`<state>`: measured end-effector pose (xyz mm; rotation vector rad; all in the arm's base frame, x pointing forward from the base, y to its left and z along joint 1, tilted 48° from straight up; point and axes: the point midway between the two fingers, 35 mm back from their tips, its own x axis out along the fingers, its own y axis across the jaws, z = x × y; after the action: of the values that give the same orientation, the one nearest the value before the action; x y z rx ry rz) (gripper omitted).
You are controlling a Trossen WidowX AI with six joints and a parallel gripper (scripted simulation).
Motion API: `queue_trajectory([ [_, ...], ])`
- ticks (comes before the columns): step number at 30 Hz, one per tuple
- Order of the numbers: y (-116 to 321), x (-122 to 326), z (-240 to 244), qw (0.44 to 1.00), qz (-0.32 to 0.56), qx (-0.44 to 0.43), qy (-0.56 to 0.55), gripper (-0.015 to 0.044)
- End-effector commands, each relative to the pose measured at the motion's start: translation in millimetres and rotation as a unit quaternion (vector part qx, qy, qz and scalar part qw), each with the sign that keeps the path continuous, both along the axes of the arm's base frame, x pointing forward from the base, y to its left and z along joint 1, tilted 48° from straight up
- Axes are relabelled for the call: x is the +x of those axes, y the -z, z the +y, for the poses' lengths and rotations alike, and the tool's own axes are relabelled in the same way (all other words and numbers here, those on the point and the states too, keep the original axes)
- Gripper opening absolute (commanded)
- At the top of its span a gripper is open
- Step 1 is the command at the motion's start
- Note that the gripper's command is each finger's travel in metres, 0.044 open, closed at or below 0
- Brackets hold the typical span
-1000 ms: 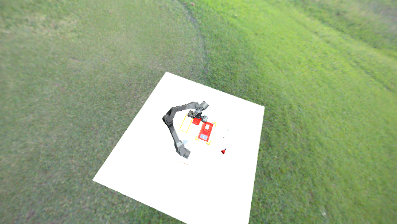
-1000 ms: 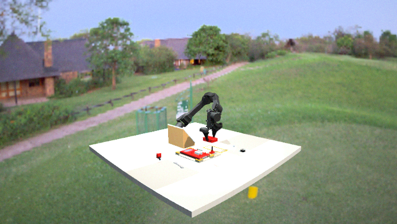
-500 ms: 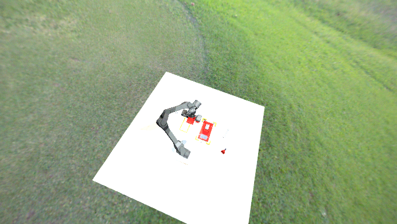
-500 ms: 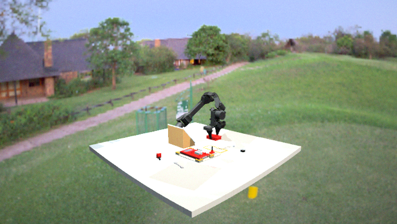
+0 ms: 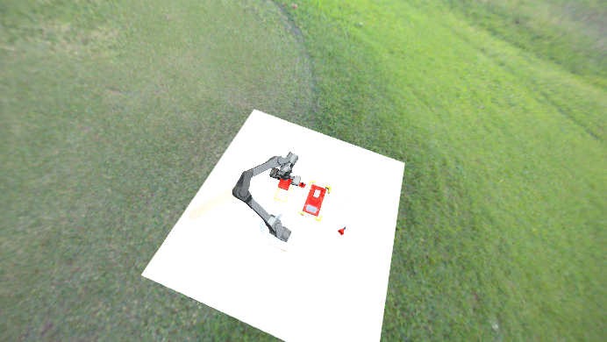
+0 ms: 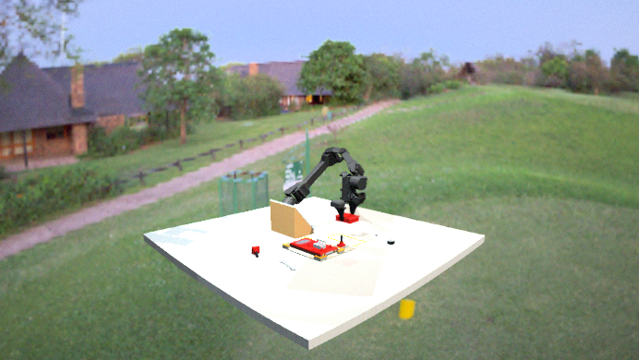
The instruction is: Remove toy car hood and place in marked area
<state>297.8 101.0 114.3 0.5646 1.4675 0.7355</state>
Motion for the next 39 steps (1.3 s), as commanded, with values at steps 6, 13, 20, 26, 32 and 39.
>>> queue_trajectory([
  [6,2.7,-2.6,3.4,1.000,0.005,0.001,0.003,0.0000],
  [13,5.9,-2.2,6.7,1.000,0.005,0.001,0.003,0.0000],
  [20,9.2,-2.0,10.1,1.000,0.005,0.000,0.003,0.0000],
  [26,12.0,-1.8,13.0,1.000,0.005,0.000,0.003,0.0000],
  [32,14.8,-1.7,15.9,1.000,0.005,0.000,0.003,0.0000],
  [39,18.0,-1.7,19.4,1.000,0.005,0.000,0.003,0.0000],
])
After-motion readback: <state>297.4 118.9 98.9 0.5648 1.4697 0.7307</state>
